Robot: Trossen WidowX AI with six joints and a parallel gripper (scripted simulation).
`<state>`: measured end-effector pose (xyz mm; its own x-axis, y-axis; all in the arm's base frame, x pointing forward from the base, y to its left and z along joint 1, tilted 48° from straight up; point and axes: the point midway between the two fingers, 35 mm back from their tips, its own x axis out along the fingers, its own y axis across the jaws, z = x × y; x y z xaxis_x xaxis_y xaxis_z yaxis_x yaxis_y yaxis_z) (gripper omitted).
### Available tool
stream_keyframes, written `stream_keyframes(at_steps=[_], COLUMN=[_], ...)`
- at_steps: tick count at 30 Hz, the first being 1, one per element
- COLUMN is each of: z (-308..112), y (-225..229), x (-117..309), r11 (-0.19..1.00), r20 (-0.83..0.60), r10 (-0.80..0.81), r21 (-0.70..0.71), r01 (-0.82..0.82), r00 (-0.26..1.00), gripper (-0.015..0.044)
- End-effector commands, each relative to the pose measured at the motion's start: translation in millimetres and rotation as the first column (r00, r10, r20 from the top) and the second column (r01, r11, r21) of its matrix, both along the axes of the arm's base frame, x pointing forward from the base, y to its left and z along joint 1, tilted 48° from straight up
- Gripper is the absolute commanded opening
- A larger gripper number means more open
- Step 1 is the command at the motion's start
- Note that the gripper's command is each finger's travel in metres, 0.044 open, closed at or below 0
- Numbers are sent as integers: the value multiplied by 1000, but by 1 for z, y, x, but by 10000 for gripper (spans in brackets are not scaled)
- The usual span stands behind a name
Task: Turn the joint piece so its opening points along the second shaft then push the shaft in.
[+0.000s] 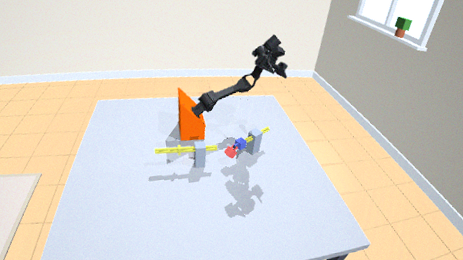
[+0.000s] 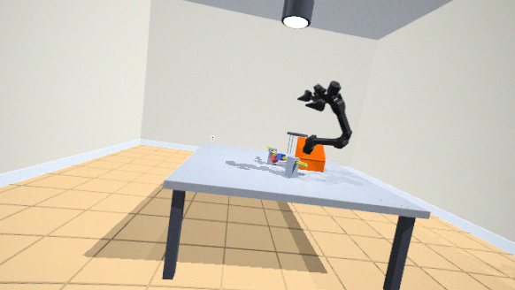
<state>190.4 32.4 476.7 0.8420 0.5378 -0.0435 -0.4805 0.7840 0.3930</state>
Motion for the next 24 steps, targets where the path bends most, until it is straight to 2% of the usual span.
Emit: stream_keyframes(at_steps=[1,14,24], z=[-17,-69,-142], y=[-2,2,16], x=[18,66,97], r11=[999,995,985], r20=[-73,-257,-500], r10=[26,97,169], r21=[33,58,106], r01=[-23,-85,-133], r00=[997,961,849], gripper=[440,440,440])
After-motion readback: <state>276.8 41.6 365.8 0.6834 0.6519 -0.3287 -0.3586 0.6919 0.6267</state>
